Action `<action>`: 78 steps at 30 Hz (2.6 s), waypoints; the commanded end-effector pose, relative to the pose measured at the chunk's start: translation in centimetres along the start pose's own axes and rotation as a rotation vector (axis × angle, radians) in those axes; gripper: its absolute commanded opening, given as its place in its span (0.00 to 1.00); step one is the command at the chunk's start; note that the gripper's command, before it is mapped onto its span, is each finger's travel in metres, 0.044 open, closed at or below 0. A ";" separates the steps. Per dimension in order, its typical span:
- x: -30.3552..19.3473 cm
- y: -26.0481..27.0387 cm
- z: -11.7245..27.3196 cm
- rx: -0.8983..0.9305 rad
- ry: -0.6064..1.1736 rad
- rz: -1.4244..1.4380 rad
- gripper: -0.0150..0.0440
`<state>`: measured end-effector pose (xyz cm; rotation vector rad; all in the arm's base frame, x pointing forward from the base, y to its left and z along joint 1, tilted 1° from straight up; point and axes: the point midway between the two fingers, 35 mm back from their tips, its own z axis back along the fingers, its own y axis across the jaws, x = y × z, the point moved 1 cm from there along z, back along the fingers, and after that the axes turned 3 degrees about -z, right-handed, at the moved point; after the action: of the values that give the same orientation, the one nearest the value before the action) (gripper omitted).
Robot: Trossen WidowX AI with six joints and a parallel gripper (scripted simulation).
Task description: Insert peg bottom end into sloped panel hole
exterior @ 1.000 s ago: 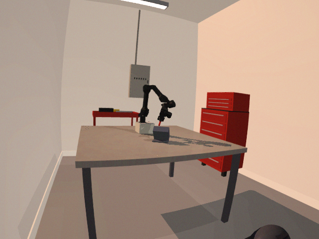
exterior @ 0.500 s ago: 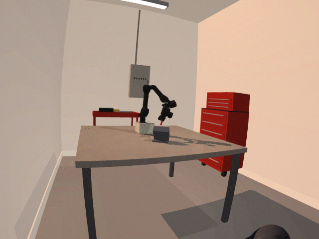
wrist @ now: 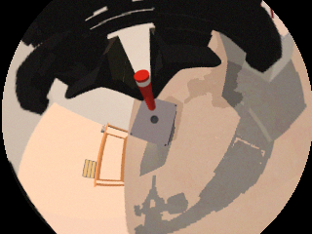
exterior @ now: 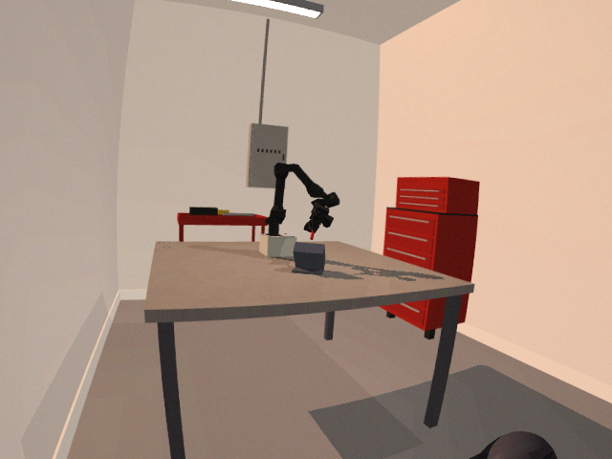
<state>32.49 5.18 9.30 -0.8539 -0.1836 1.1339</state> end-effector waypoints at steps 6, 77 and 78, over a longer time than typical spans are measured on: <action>0.3 0.2 -1.3 -0.010 0.003 0.027 0.25; 0.7 -0.1 -6.1 -0.059 -0.005 0.028 0.25; 0.7 0.0 -6.1 -0.059 -0.005 0.028 0.25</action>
<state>36.19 2.67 5.00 -0.9081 -0.2097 1.1641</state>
